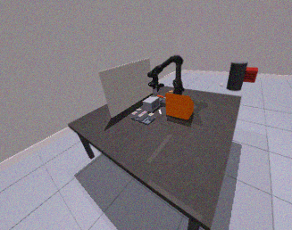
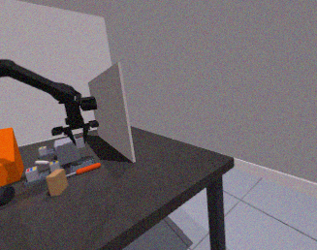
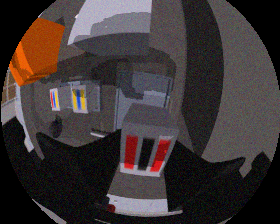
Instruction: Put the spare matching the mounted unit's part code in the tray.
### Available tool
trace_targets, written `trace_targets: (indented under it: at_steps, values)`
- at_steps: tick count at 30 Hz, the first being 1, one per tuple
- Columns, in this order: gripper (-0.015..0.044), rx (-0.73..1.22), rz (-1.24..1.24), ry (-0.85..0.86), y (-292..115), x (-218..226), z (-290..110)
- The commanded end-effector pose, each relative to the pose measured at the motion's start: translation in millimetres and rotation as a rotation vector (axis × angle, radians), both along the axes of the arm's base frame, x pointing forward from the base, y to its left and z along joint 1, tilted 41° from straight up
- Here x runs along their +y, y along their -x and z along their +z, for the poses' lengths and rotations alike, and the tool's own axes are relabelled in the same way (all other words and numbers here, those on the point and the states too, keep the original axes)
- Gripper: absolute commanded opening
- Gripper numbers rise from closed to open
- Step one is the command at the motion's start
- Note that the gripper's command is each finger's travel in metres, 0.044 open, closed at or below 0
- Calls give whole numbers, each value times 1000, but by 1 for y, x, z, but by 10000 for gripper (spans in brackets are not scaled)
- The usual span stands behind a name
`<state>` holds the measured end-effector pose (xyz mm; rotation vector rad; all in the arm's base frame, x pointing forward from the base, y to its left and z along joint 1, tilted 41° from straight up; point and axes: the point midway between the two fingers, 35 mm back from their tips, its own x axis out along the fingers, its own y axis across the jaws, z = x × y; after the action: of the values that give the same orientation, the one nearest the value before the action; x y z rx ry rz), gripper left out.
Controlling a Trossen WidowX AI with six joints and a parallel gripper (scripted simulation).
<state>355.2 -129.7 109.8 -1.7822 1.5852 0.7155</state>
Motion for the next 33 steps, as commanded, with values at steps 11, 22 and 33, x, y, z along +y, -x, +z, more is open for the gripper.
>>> trace_targets:
  at_steps: [11,22,33]
  values:
    - [0,4,5,-2,-2,-10,-13]
    - [0,4,5,-1,-3,-18,-22]
    - [0,4,5,0,-3,-27,-31]
